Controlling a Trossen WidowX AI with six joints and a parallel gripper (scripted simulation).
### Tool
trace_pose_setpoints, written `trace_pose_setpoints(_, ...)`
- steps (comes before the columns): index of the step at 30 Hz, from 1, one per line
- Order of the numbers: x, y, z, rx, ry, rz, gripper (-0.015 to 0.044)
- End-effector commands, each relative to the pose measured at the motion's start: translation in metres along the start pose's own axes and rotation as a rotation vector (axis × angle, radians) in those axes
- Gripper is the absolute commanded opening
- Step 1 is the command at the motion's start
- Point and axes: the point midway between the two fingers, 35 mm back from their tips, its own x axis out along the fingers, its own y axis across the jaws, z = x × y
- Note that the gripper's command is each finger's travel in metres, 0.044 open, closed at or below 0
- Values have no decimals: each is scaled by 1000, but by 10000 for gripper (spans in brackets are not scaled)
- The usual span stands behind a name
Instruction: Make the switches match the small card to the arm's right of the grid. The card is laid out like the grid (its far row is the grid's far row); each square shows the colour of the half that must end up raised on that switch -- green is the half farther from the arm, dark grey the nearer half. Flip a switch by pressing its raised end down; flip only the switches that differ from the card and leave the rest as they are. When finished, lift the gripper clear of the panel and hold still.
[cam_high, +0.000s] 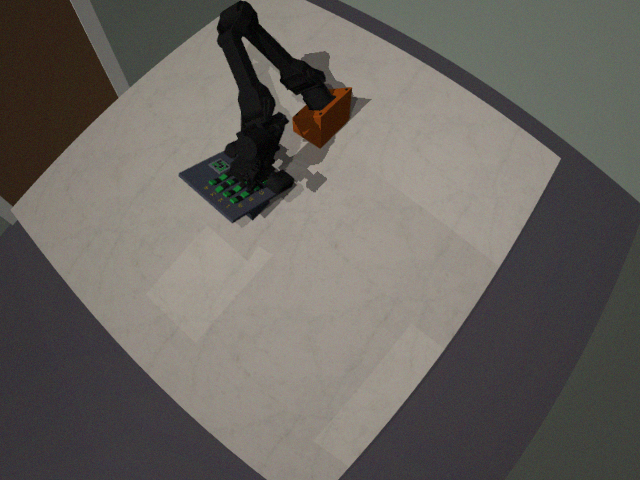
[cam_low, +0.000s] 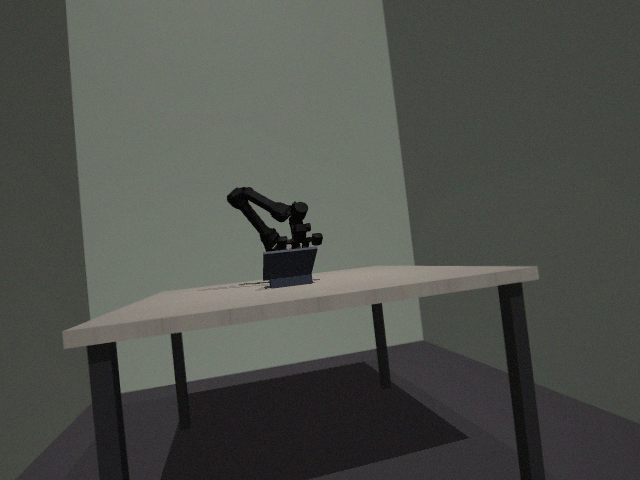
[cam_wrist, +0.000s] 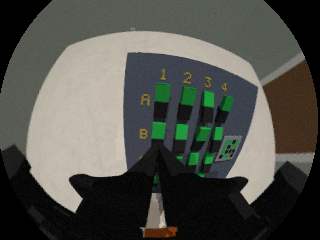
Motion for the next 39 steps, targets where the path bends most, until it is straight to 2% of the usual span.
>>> trace_pose_setpoints(1, 1, 1, 0, -3, 0, 3, 0)
trace_pose_setpoints(7, -1, 0, 0, 1, 1, 1, 0)
trace_pose_setpoints(12, -55, 2, 3, -3, 25, 8, 0)
trace_pose_setpoints(14, -64, 1, 3, -4, 28, 6, 0)
trace_pose_setpoints(20, -64, -1, 3, -4, 28, 6, 0)
trace_pose_setpoints(27, -63, -71, 4, -6, 29, 4, 0)
trace_pose_setpoints(32, -63, -79, 3, -6, 28, 2, 0)
trace_pose_setpoints(37, -30, -79, 1, -6, 3, 2, 0)
trace_pose_setpoints(39, -28, -79, 1, -6, 1, 1, 0)
